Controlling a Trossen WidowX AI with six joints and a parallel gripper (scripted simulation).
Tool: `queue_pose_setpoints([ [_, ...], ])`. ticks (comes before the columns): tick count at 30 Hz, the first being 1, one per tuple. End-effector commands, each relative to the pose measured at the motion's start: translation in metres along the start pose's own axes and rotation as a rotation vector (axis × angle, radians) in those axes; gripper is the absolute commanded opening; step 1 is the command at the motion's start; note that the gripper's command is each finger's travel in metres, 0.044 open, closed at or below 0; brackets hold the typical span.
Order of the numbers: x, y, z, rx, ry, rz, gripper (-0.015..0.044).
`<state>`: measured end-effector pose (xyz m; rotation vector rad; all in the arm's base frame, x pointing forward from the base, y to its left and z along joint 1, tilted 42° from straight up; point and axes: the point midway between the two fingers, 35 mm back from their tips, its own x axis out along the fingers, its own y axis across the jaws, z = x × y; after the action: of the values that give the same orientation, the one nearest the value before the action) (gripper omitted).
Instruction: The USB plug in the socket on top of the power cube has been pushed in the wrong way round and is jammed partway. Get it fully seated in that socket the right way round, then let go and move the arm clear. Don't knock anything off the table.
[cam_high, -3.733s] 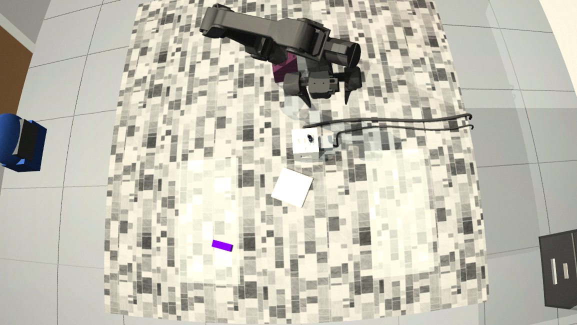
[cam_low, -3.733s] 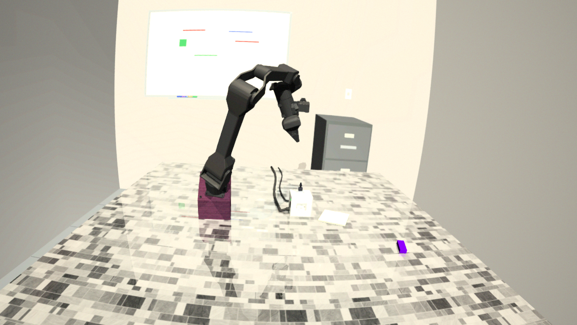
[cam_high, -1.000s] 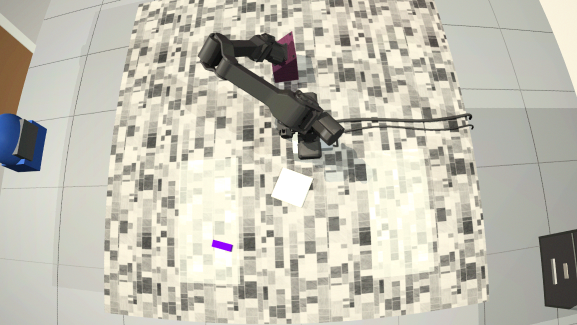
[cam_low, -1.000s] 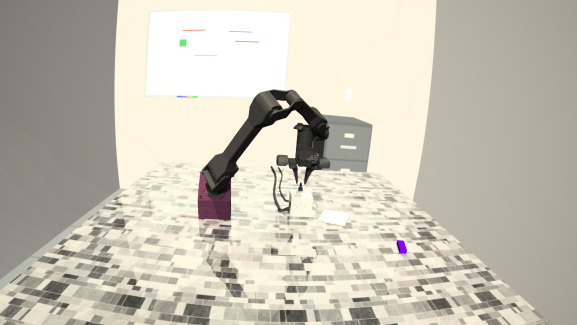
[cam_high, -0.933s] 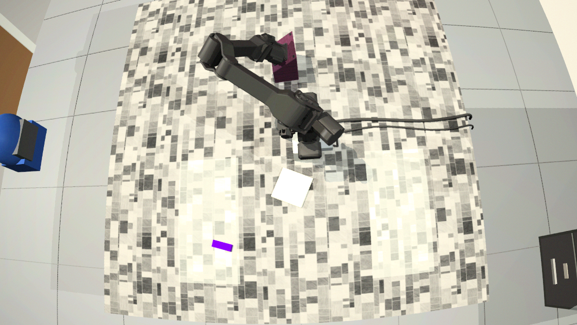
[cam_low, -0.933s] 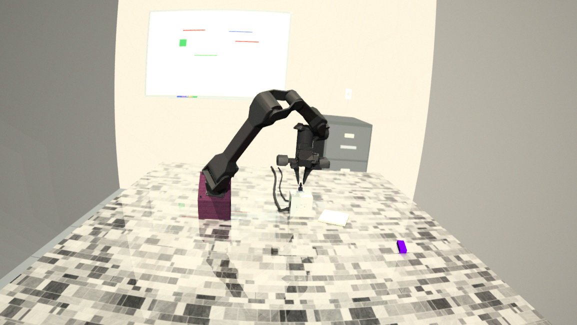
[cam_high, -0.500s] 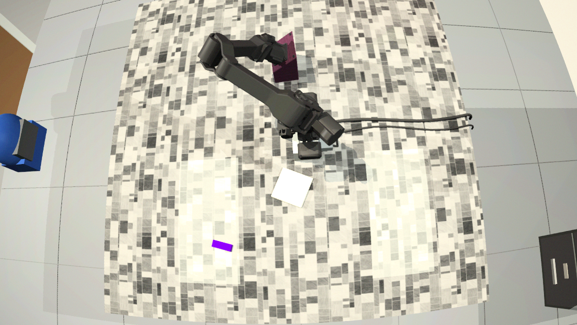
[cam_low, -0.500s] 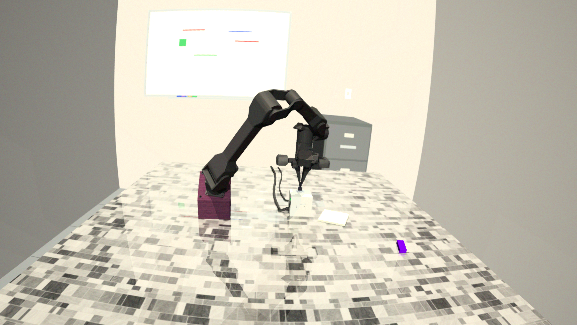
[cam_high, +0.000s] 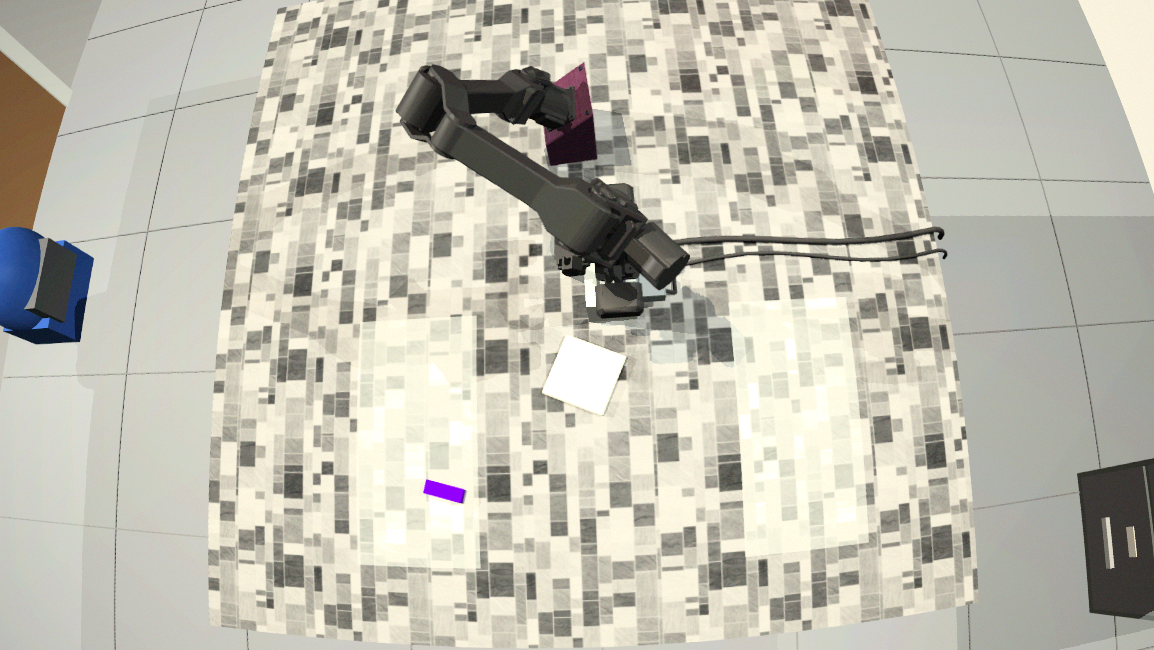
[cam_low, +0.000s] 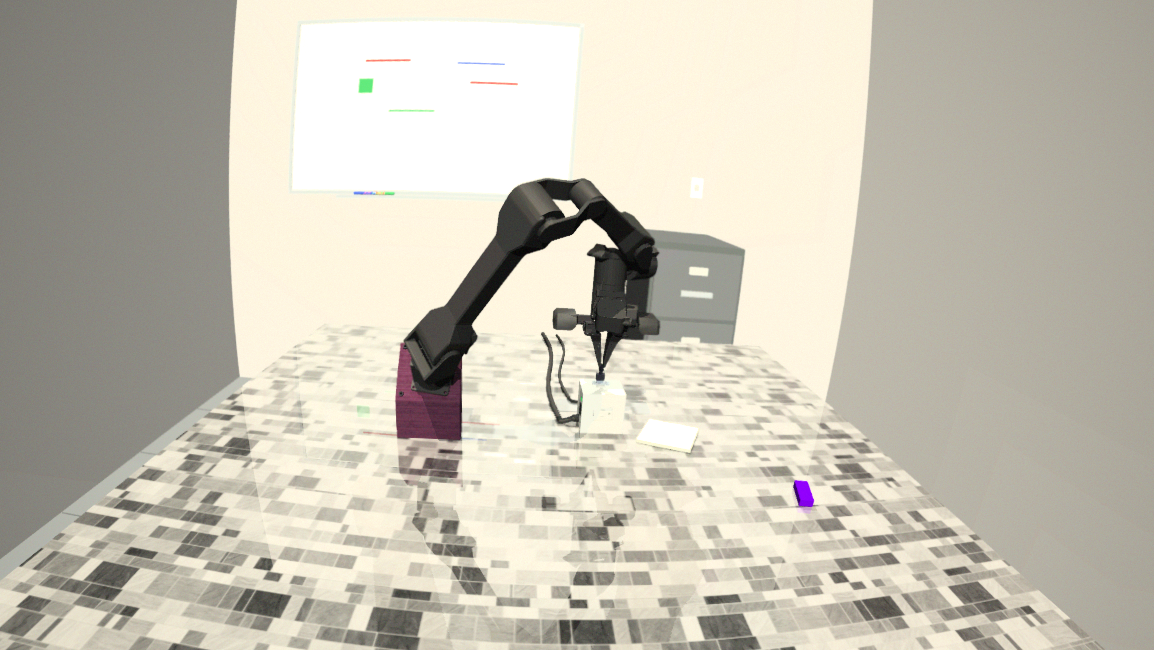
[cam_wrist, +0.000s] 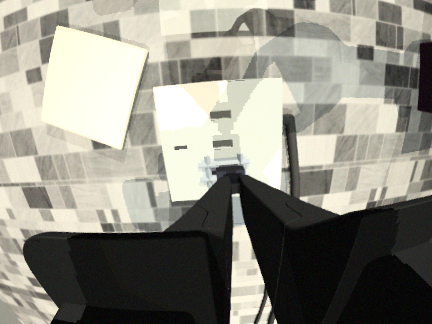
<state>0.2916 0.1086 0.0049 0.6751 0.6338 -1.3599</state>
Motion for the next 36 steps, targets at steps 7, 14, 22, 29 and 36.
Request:
queue_pose_setpoints([
  [7,-0.008,0.001,0.000,0.004,0.004,0.000,0.0000],
  [14,-0.013,0.001,0.000,0.004,0.004,0.000,0.0000],
  [22,-0.018,0.001,-0.001,0.004,0.004,0.000,0.0000],
  [29,-0.023,0.000,-0.001,0.004,0.004,0.000,0.0000],
  [36,-0.027,0.000,-0.001,0.004,0.005,0.000,0.0000],
])
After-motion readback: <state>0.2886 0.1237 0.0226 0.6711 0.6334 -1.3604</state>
